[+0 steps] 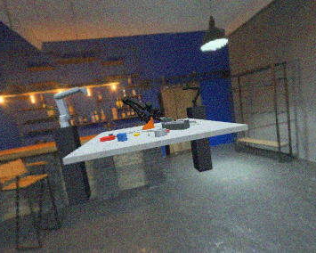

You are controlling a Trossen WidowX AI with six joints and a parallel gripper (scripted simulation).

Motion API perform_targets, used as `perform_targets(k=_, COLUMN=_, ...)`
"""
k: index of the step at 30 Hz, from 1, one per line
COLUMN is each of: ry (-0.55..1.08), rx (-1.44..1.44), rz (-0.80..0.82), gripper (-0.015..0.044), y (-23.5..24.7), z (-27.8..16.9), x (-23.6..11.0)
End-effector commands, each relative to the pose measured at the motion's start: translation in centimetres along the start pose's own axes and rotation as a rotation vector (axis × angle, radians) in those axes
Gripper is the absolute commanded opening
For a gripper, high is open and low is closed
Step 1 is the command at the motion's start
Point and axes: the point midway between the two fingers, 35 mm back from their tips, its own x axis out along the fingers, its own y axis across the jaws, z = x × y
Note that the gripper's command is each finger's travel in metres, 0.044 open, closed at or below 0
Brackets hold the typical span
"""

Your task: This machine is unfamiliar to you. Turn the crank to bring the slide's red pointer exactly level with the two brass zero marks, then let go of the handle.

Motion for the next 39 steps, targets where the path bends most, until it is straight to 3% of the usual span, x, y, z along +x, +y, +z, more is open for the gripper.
perform_targets(k=1, ry=-0.006, rx=-0.003, rz=0.008, gripper=0.0000, y=0.6, z=0.3, x=-0.3)
perform_targets(k=39, ry=-0.006, rx=-0.003, rz=0.009, gripper=0.0000, y=2.7, z=0.3, x=-0.4)
